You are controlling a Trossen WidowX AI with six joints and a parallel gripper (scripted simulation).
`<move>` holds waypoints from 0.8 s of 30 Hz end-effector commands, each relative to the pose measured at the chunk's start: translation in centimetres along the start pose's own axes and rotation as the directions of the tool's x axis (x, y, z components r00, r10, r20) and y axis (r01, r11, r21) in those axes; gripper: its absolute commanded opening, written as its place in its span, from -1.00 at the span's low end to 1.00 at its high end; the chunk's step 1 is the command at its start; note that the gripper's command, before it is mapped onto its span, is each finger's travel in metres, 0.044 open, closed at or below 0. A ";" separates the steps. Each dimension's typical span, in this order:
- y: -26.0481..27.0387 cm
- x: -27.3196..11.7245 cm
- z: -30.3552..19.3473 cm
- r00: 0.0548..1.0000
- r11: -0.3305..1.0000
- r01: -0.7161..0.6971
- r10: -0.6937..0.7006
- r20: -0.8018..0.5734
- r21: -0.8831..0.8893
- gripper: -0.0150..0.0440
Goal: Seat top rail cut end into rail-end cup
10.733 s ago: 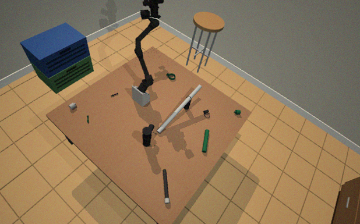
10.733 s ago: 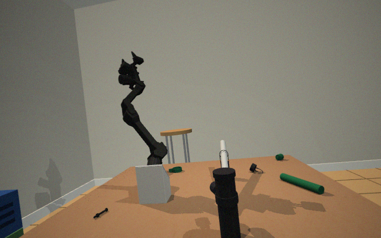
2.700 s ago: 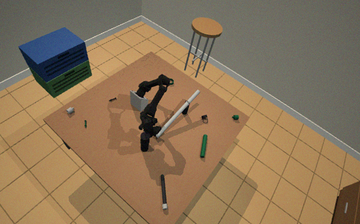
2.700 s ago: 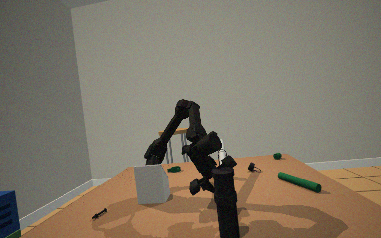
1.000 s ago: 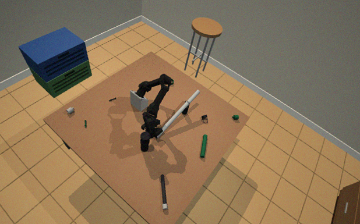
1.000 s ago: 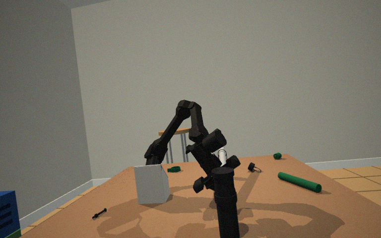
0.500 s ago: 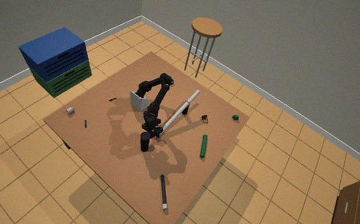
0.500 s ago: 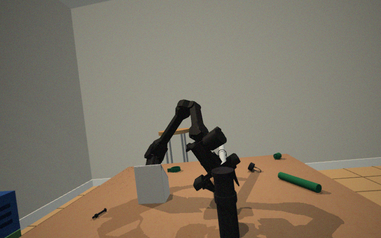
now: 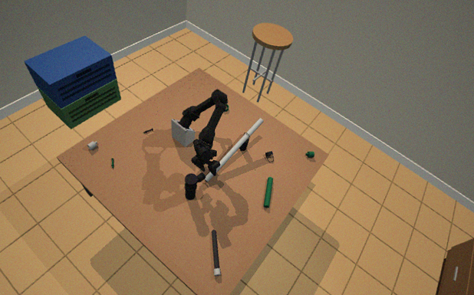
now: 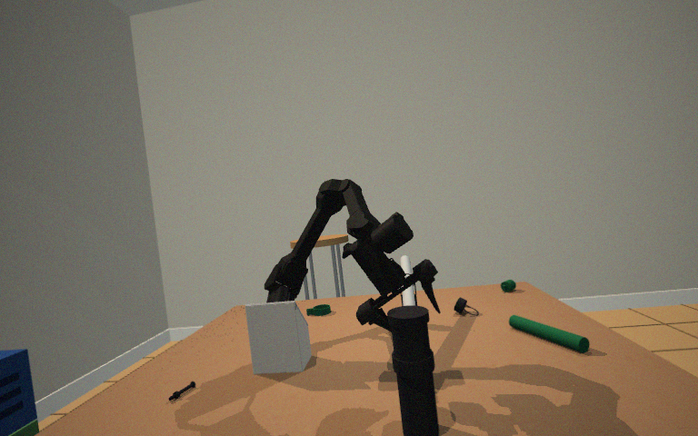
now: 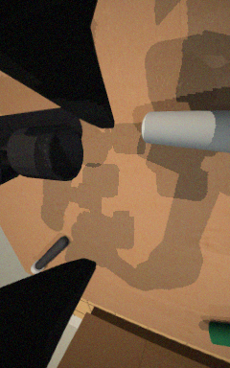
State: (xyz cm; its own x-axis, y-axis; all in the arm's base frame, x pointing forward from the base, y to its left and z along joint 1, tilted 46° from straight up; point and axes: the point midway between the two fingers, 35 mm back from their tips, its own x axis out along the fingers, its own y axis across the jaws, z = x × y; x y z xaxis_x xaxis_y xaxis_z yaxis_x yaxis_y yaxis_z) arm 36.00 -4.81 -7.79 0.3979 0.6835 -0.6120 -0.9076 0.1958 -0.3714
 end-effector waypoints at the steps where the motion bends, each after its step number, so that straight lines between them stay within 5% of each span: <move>1: -0.5 -0.7 0.8 1.000 0.992 -0.001 0.002 -0.001 0.128 1.00; 5: -1.7 -2.8 3.5 1.000 0.872 -0.002 0.005 -0.004 0.490 1.00; 10: -2.6 -5.5 7.1 1.000 0.547 0.001 0.009 -0.007 0.837 1.00; 17: -2.7 -8.7 11.8 1.000 -0.027 0.011 0.014 -0.011 1.000 1.00; 24: -2.7 -8.8 11.9 1.000 -0.042 0.012 0.014 -0.011 0.999 1.00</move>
State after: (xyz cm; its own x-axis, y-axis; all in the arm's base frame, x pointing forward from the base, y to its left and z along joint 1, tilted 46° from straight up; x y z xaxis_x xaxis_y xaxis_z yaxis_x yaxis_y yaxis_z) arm 34.38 -3.56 5.61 0.3999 0.6790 -0.6157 -0.2737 0.7296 0.6268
